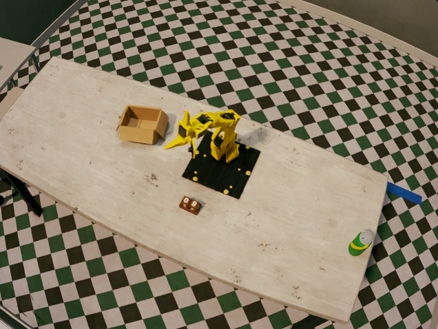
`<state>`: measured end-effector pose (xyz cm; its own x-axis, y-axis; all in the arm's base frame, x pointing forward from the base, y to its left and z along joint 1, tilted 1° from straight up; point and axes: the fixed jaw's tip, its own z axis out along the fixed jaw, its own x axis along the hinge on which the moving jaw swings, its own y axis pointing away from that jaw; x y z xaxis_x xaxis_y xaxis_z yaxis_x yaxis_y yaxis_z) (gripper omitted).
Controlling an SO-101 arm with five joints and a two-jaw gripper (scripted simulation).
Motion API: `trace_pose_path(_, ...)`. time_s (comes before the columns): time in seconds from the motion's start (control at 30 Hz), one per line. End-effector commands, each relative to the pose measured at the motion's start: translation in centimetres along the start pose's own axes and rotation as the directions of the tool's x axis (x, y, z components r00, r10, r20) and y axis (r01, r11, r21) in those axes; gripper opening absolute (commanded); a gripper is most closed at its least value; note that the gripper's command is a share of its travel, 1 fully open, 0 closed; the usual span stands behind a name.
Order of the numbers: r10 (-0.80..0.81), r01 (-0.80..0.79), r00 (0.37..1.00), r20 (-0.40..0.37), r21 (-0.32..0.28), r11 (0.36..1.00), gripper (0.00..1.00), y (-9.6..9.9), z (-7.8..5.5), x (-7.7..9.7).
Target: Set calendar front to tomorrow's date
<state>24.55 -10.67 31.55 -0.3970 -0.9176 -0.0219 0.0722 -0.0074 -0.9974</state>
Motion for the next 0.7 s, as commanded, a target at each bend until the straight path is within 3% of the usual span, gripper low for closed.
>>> trace_pose_path(0.0,0.001,-0.001,1.000,0.000,0.003,1.000,1.00,-0.1,-0.1,0.0)
trace_pose_path(0.5,-0.096,0.097,0.995,0.026,-0.075,0.992,0.96,1.7,0.4,-0.4)
trace_pose_path(0.67,-0.200,0.209,0.977,0.071,-0.153,0.966,0.91,3.7,0.8,-0.9)
